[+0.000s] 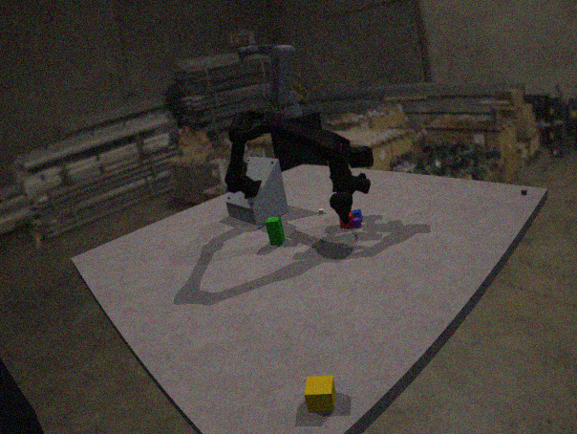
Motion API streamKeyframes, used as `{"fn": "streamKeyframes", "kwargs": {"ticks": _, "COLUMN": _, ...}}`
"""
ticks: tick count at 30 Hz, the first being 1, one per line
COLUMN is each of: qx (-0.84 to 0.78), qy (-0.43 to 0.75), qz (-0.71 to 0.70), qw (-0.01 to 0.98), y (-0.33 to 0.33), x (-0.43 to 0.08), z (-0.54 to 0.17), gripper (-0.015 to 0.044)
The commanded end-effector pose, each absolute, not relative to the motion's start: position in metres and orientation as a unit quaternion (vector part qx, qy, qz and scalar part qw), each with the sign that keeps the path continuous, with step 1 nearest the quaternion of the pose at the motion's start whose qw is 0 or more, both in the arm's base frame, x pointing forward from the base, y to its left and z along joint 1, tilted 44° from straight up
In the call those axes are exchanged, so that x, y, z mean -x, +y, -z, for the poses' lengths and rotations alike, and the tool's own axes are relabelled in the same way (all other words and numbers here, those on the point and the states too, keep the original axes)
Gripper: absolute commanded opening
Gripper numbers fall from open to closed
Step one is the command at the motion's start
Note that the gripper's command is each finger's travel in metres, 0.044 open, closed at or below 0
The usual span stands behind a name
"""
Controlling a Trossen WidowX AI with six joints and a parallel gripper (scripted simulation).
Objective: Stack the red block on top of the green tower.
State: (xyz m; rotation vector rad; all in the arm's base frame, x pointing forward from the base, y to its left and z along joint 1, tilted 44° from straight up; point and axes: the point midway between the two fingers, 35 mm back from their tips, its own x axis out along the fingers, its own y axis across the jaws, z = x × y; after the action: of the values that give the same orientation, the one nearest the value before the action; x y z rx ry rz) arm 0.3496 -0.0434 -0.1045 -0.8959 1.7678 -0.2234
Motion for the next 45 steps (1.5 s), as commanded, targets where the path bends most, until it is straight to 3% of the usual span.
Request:
{"fn": "streamKeyframes", "kwargs": {"ticks": 1, "qx": 0.374, "qy": 0.75, "qz": 0.108, "qw": 0.536, "y": -0.057, "x": -0.346, "z": 0.112, "gripper": 0.044}}
{"fn": "streamKeyframes", "kwargs": {"ticks": 30, "qx": 0.374, "qy": 0.75, "qz": 0.108, "qw": 0.536, "y": -0.057, "x": -0.346, "z": 0.112, "gripper": 0.044}}
{"fn": "streamKeyframes", "kwargs": {"ticks": 39, "qx": 0.375, "qy": 0.745, "qz": 0.093, "qw": 0.543, "y": 0.01, "x": -0.362, "z": 0.05, "gripper": 0.044}}
{"fn": "streamKeyframes", "kwargs": {"ticks": 45, "qx": 0.375, "qy": 0.745, "qz": 0.093, "qw": 0.543, "y": 0.015, "x": -0.362, "z": 0.044, "gripper": 0.044}}
